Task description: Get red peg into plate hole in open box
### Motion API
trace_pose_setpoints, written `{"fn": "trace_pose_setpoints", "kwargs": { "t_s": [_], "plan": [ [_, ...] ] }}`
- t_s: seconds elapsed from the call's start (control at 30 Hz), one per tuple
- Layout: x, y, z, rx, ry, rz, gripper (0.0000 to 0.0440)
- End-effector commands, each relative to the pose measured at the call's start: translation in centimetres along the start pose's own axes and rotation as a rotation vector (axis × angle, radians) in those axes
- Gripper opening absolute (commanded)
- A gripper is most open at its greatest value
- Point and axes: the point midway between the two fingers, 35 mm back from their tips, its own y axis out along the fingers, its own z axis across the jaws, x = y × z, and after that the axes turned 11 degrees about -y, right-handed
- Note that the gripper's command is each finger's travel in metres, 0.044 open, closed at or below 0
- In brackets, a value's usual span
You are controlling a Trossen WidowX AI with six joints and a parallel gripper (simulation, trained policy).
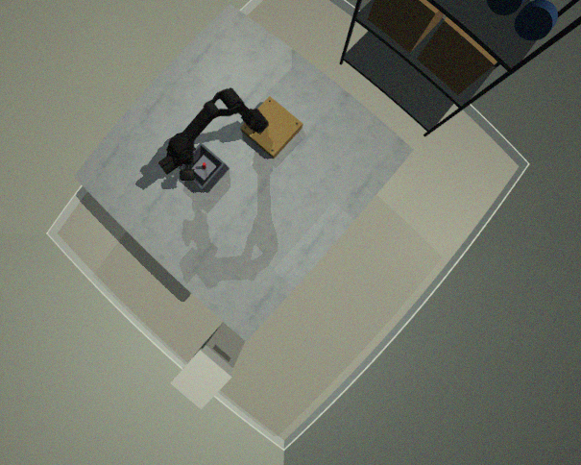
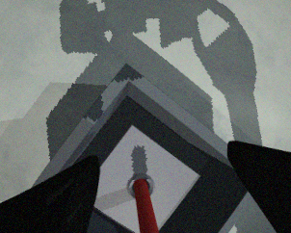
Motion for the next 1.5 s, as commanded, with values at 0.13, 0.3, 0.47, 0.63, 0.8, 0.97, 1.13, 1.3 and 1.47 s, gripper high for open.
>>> {"fn": "trace_pose_setpoints", "kwargs": {
  "t_s": [0.13,0.3,0.47,0.63,0.8,0.97,1.13,1.3,1.47],
  "plan": [
    [0.1,-0.6,0.1,-0.004,0.002,-0.011,0.0386],
    [0.0,-0.8,0.3,-0.005,0.002,-0.015,0.0399],
    [0.0,-1.1,0.4,-0.007,0.001,-0.017,0.0412],
    [-0.1,-1.3,0.6,-0.008,0.001,-0.020,0.0426],
    [-0.2,-1.5,0.7,-0.010,0.000,-0.021,0.0439],
    [-0.4,-1.7,0.9,-0.012,-0.002,-0.023,0.0440],
    [-0.5,-1.9,1.0,-0.014,-0.004,-0.023,0.0440],
    [-0.7,-2.0,1.1,-0.016,-0.007,-0.022,0.0440],
    [-0.9,-2.0,1.2,-0.019,-0.011,-0.020,0.0440]
  ]
}}
